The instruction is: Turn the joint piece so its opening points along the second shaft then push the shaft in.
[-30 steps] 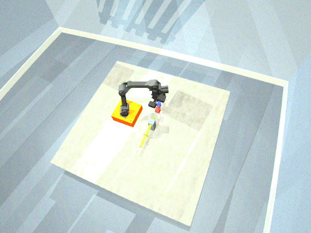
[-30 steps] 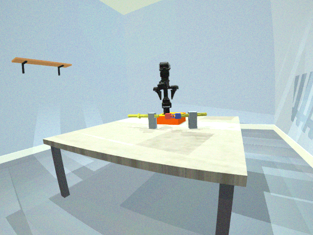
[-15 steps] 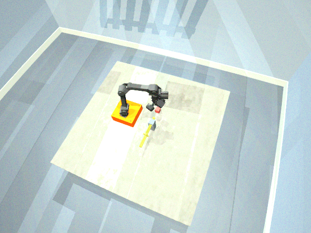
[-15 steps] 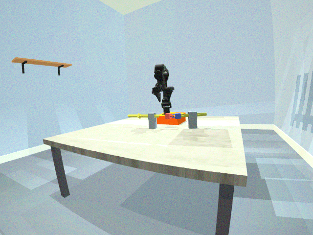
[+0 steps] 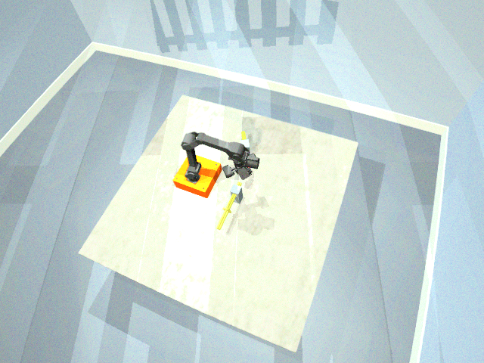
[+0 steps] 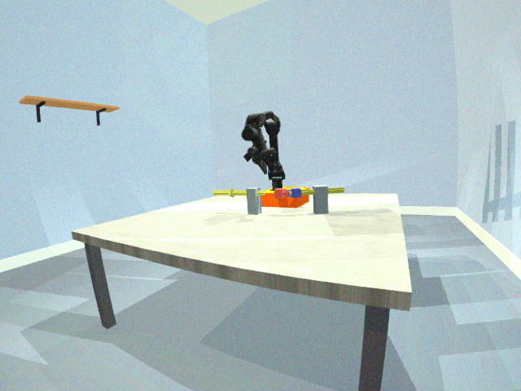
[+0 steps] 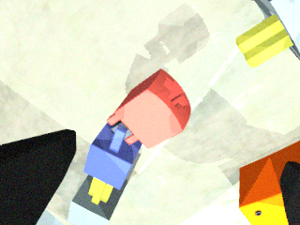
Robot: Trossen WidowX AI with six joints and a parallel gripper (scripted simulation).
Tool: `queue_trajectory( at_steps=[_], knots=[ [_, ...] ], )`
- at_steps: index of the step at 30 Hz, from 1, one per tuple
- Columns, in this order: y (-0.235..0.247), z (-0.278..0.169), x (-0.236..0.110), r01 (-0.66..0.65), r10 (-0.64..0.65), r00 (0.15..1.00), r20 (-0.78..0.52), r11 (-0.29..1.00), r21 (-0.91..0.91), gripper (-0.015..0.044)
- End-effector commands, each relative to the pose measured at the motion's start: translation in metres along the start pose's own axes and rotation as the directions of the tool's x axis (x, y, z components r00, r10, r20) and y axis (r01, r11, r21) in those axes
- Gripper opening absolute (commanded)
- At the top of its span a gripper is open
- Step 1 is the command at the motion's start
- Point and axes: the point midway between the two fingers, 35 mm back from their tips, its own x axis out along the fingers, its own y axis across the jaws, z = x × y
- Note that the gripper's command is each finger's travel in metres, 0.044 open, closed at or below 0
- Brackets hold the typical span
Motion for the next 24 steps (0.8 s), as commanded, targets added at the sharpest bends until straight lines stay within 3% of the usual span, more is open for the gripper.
queue_trajectory(
  at_steps=[1, 18, 24],
  knots=[
    [-0.008, 0.006, 0.004, -0.028, 0.033, 0.999, -0.033, 0.991, 0.134, 0.0440],
    [-0.034, 0.028, 0.013, -0.081, 0.201, 0.972, -0.123, 0.776, 0.626, 0.0440],
    [-0.040, 0.032, 0.014, -0.077, 0.241, 0.961, -0.134, 0.702, 0.708, 0.0440]
  ],
)
